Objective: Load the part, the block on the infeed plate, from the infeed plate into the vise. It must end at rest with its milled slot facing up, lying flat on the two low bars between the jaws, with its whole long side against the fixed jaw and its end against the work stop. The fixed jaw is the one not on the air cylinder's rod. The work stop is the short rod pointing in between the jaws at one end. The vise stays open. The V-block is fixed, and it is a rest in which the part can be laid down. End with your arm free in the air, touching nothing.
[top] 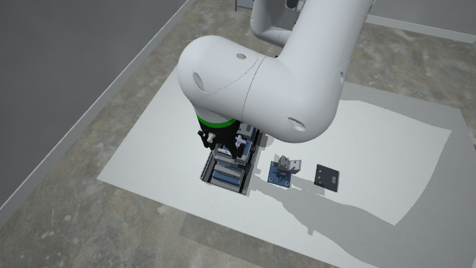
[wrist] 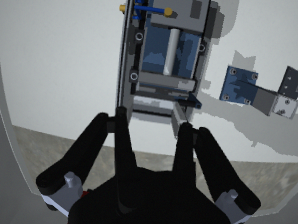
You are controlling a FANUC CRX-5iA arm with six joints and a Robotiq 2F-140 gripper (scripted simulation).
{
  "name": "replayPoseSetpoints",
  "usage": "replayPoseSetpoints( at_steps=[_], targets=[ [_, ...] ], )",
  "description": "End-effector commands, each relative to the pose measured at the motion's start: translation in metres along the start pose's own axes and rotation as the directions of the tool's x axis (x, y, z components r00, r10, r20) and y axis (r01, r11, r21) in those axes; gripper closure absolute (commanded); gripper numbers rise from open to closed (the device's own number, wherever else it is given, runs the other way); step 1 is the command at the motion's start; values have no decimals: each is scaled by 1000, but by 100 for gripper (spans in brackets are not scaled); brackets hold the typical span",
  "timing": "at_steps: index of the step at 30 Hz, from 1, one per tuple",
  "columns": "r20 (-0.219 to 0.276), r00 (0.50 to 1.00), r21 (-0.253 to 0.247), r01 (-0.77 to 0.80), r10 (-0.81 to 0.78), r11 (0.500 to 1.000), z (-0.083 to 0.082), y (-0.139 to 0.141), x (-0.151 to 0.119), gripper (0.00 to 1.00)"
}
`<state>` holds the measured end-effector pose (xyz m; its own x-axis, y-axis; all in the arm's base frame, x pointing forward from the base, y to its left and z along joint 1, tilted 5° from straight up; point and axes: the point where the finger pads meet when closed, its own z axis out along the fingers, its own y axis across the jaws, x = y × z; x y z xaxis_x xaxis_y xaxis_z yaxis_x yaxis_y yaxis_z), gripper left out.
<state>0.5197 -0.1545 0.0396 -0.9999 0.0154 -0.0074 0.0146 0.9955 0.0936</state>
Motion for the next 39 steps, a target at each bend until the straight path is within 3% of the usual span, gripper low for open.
replayPoseSetpoints(
  at_steps=[1,39],
  targets=[
    [0,1000,0,0,0,1000,0,0,0,100],
    [0,1000,0,0,0,1000,9,0,0,100]
  ],
)
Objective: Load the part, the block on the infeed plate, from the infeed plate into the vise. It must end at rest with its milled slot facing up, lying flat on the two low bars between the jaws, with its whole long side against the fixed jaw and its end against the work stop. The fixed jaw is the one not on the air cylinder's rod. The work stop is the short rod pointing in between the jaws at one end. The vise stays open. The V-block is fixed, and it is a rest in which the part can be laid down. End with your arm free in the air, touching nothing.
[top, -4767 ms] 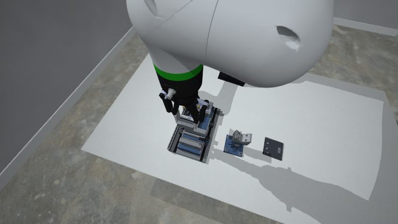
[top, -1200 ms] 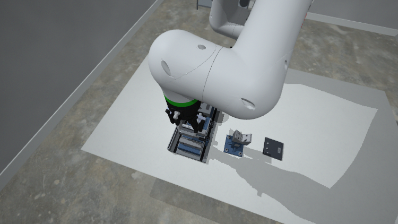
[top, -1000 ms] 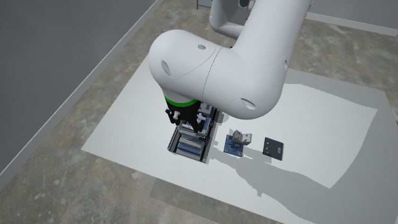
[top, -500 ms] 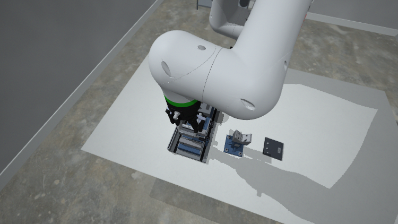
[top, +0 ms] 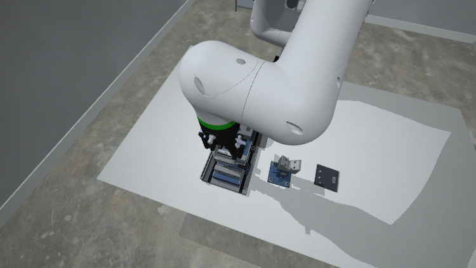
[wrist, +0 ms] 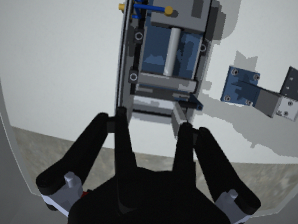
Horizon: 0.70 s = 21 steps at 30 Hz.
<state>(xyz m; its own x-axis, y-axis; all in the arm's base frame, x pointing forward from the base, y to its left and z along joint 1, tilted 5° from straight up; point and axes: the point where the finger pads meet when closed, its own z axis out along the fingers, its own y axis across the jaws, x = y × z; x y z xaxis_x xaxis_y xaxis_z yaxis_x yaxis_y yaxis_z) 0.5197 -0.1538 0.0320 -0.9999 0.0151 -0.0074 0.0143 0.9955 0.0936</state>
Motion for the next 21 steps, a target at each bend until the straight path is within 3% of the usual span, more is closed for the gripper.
replayPoseSetpoints(
  at_steps=[1,21],
  targets=[
    [0,1000,0,0,0,1000,2,0,0,100],
    [0,1000,0,0,0,1000,14,0,0,100]
  ],
)
